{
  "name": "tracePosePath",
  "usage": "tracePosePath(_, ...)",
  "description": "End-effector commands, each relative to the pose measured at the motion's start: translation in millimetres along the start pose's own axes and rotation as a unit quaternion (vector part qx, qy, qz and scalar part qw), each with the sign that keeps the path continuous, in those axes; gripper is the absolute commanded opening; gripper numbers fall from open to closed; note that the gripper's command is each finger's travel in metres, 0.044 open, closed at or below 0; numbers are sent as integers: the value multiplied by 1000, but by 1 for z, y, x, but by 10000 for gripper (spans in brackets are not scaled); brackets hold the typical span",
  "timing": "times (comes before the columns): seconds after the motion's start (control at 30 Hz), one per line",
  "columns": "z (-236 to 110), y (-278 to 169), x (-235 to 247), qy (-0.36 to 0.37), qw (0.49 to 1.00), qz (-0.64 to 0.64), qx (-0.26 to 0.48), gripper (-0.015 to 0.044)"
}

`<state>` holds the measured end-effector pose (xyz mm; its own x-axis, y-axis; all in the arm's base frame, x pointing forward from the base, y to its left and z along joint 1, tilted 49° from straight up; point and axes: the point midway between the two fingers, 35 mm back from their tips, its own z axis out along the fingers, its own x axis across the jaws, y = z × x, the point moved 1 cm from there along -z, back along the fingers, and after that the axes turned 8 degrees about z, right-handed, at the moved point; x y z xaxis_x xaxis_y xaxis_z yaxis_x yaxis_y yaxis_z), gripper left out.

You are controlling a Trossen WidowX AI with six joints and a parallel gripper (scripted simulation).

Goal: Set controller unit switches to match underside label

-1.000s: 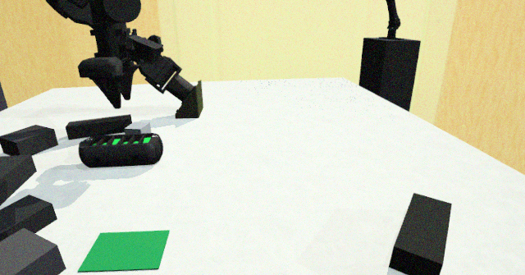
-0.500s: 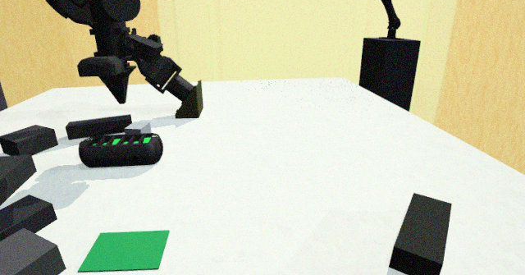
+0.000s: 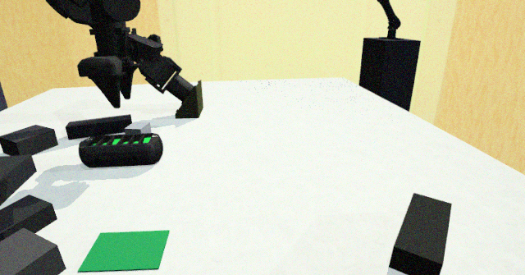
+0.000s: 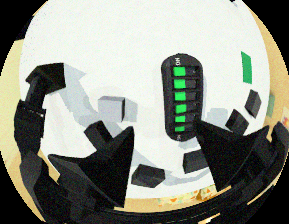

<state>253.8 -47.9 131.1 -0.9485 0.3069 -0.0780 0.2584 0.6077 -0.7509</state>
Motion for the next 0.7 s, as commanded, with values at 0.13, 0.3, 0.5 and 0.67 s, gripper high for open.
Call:
tracePosePath(0.13,0,0,0,0,1000,0,0,440)
tracePosePath(0.3,7,-8,-34,22,1000,-6,7,309)
tracePosePath(0.5,35,-28,-89,64,998,-18,16,151)
tracePosePath(0.67,52,-37,-108,81,996,-23,19,20)
